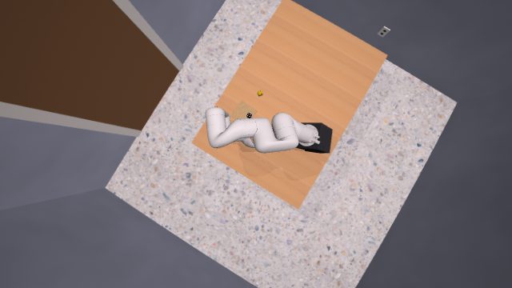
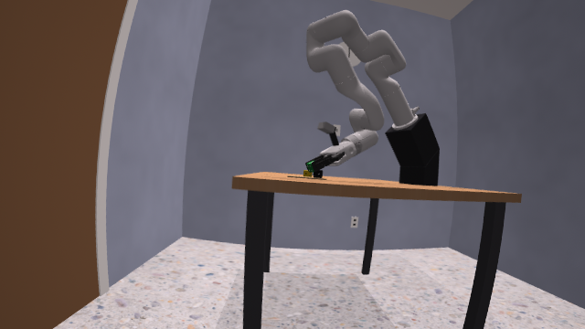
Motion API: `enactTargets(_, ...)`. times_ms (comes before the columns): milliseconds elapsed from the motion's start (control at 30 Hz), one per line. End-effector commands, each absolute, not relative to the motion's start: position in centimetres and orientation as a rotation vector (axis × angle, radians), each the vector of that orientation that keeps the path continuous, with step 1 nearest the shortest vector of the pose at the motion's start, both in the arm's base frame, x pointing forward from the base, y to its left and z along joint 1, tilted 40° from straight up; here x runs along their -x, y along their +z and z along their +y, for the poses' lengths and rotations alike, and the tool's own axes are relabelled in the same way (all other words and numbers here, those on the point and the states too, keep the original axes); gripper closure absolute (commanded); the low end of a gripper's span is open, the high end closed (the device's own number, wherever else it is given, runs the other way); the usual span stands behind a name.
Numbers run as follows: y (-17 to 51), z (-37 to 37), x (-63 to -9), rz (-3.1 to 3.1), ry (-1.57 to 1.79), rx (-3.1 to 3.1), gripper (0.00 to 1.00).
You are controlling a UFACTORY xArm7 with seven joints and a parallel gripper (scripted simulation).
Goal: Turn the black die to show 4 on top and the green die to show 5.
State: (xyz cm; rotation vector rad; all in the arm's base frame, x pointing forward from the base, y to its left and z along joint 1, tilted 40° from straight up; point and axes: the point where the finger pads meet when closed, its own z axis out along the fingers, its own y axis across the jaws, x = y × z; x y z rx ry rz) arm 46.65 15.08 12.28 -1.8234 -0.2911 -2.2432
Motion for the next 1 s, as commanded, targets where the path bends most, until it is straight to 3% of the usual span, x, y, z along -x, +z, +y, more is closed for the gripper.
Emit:
enactTargets(0,11.65,15.23,-47.24,-0.290,-2.246,1.821,0.73)
enactTargets(967,11.42,15.29,-47.41,-0.290,-2.246,1.821,0.73)
